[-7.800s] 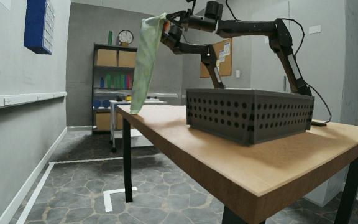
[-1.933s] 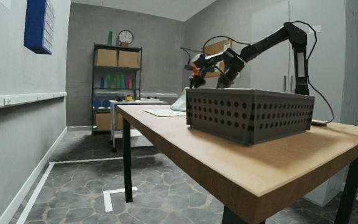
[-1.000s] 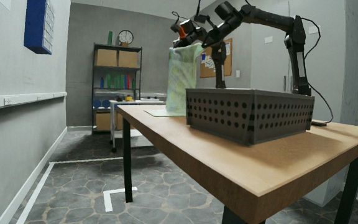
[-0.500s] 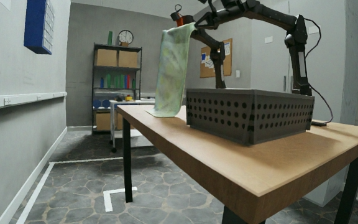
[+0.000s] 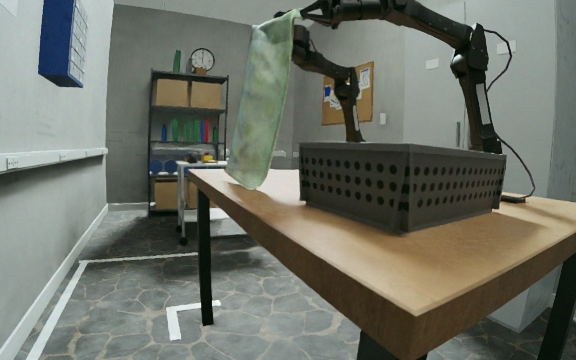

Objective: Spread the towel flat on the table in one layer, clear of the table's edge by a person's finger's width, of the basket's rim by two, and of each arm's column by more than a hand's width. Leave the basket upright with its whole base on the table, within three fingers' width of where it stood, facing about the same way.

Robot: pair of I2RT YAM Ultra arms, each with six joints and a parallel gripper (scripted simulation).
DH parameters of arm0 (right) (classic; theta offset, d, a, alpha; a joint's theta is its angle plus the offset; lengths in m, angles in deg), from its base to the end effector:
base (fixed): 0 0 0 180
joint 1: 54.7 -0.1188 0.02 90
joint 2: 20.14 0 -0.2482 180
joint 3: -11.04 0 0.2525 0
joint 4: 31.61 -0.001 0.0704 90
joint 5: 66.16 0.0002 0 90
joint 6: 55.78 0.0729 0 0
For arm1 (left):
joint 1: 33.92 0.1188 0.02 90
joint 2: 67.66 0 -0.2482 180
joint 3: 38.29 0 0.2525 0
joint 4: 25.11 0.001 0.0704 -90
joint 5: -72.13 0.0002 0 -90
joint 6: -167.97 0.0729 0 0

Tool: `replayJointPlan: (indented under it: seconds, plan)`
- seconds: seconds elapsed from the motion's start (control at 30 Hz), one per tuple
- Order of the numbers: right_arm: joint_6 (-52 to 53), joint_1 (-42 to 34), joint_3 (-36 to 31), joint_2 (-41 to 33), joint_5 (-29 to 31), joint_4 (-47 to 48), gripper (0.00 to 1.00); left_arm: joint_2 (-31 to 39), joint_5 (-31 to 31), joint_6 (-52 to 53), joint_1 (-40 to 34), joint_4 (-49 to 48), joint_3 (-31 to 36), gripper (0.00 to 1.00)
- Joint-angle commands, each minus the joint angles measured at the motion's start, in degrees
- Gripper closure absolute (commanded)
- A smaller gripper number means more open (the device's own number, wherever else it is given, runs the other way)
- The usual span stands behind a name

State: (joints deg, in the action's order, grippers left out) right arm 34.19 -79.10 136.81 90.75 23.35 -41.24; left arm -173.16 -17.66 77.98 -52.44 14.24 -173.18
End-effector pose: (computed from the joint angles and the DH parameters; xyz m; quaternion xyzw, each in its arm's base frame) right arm 0.4503 0.2061 0.4284 -0.1457 0.6580 0.1587 0.7215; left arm 0.4245 -0.1414 0.4569 0.1245 0.7556 -0.1048 0.6345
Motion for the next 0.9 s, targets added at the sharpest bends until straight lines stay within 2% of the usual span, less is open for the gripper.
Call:
replayJointPlan:
  seconds: [0.0,0.1,0.13,0.2,0.23,0.27,0.53,0.67,0.7,0.77,0.8,0.87]
  plan:
    - [0.3,-0.8,1.3,3.4,0.8,14.2,1.0,-2.7,-0.9,-0.1,1.8,-0.4,-6.6,1.0]
    - [0.3,-0.5,1.4,5.3,0.8,19.1,1.0,-3.9,-0.8,-0.1,1.8,0.7,-8.8,1.0]
    - [0.3,-0.7,2.4,7.3,0.7,23.8,1.0,-5.3,-0.8,-0.1,2.5,0.4,-11.4,1.0]
    - [0.3,-0.4,3.4,8.6,0.8,25.5,1.0,-6.0,-0.8,-0.1,2.5,1.1,-12.8,1.0]
    - [0.3,-0.7,4.5,10.3,0.8,28.7,1.0,-4.8,-0.8,0.0,2.8,-5.9,-9.0,1.0]
    - [0.3,-0.7,5.3,10.9,0.8,29.2,1.0,-4.8,-0.8,-0.1,2.8,-5.5,-8.2,1.0]
    - [0.2,-0.3,10.0,14.4,0.8,29.8,1.0,-3.4,-0.9,-0.1,3.0,-7.6,-6.7,1.0]
    - [0.2,-0.3,11.1,15.0,0.9,26.9,1.0,-3.7,-0.9,-0.1,2.9,-5.4,-9.1,1.0]
    - [0.2,-0.3,9.1,12.5,0.9,26.1,1.0,-5.3,-0.8,-0.1,2.9,-3.4,-9.6,1.0]
    - [0.1,-0.4,8.9,13.4,0.4,26.8,1.0,-5.3,-0.8,-0.1,2.8,-3.4,-9.6,1.0]
    - [0.1,-0.3,6.5,11.8,0.9,25.3,1.0,-3.3,-0.9,-0.1,2.8,-3.6,-5.8,1.0]
    - [0.1,-0.3,6.4,11.7,0.9,25.3,1.0,-3.3,-0.9,-0.1,2.8,-3.6,-5.8,1.0]
